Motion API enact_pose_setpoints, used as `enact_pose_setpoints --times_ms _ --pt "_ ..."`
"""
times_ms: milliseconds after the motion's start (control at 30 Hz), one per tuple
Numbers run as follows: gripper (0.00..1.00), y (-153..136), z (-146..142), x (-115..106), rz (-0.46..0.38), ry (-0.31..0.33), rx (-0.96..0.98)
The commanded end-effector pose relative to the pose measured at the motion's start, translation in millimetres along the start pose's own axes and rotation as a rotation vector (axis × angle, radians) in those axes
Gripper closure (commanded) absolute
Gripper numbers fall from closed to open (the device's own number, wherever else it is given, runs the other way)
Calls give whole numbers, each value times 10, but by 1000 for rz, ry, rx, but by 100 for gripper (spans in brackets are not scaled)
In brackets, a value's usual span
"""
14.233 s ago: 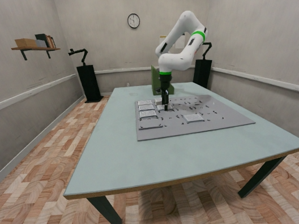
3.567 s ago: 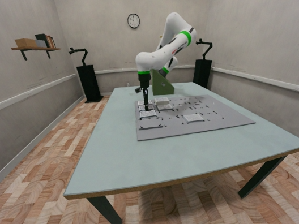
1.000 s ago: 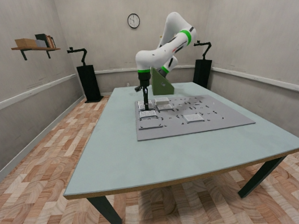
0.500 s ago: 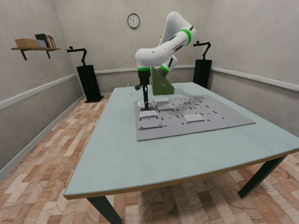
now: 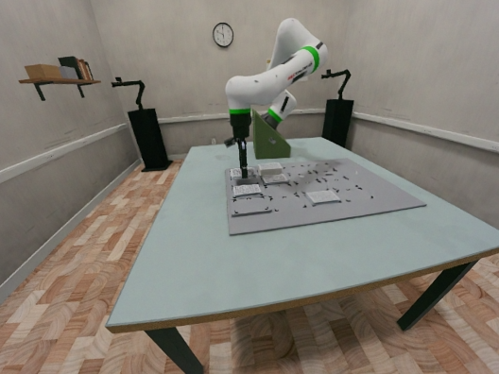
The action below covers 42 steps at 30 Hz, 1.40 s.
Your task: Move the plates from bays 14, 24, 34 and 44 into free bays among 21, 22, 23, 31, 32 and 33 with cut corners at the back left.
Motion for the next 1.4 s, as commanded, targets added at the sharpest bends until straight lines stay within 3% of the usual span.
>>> enact_pose_setpoints --times_ms 0,467,1367 --pt "90 5 -5 -47 2 1 0" --pt "90 5 -5 -152 1 1 0" --pt "90 -642 -169 -146 1 1 0"
Point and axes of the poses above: the point where the finger pads meet when closed, its own x axis out along the fingers, its own z axis across the jaws, y = z × x, the point moved 4 cm from there along -x, back along the fingers, and after that the axes turned 2 degrees about -x, right-handed, at the moved point
